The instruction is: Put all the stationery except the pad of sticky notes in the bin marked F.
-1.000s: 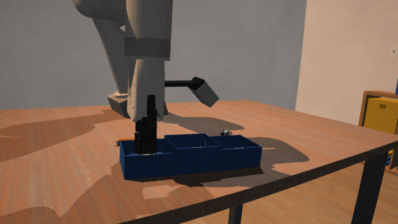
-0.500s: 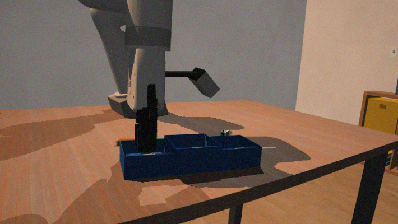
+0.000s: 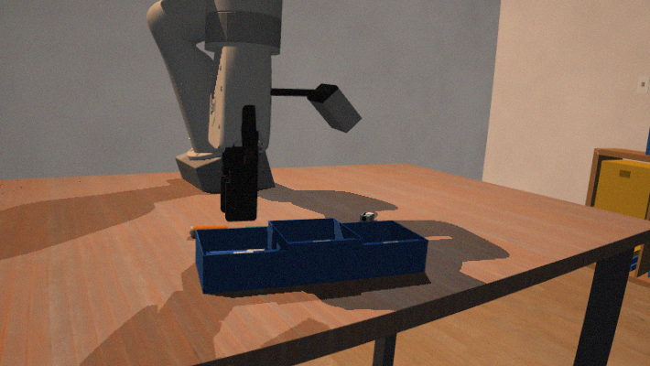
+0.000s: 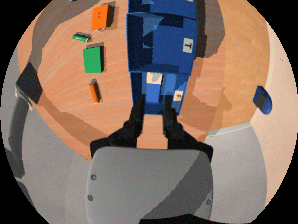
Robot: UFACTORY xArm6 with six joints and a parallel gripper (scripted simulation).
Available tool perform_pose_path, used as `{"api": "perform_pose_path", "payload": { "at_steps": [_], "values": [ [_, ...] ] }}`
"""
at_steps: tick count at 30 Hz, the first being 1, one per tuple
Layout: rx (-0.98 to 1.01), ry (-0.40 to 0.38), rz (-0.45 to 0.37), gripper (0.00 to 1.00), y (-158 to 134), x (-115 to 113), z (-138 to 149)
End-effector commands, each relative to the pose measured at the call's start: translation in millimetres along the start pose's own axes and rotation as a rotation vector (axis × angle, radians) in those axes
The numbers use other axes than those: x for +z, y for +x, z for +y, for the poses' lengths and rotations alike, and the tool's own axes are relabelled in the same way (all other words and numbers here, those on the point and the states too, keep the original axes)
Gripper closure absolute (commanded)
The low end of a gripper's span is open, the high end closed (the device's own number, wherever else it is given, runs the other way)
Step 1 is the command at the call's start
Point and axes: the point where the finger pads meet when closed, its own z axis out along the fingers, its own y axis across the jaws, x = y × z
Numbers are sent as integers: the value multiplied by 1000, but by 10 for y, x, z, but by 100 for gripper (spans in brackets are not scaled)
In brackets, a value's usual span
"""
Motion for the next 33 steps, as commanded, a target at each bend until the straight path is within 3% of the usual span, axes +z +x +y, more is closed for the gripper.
{"api": "perform_pose_path", "payload": {
  "at_steps": [1, 8, 20, 22, 23, 29, 33],
  "values": [
    [0, -2, 0, 71, -3, -66, 7],
    [0, -2, 0, 71, -1, -66, 4],
    [-450, 0, -2, 71, 826, -81, -563],
    [-450, 0, -2, 71, 826, -81, -563],
    [-550, 0, -2, 71, 895, -81, -610],
    [-721, -1, 1, 71, 1309, -90, -893],
    [-721, -1, 1, 71, 1584, -95, -1083]
  ]
}}
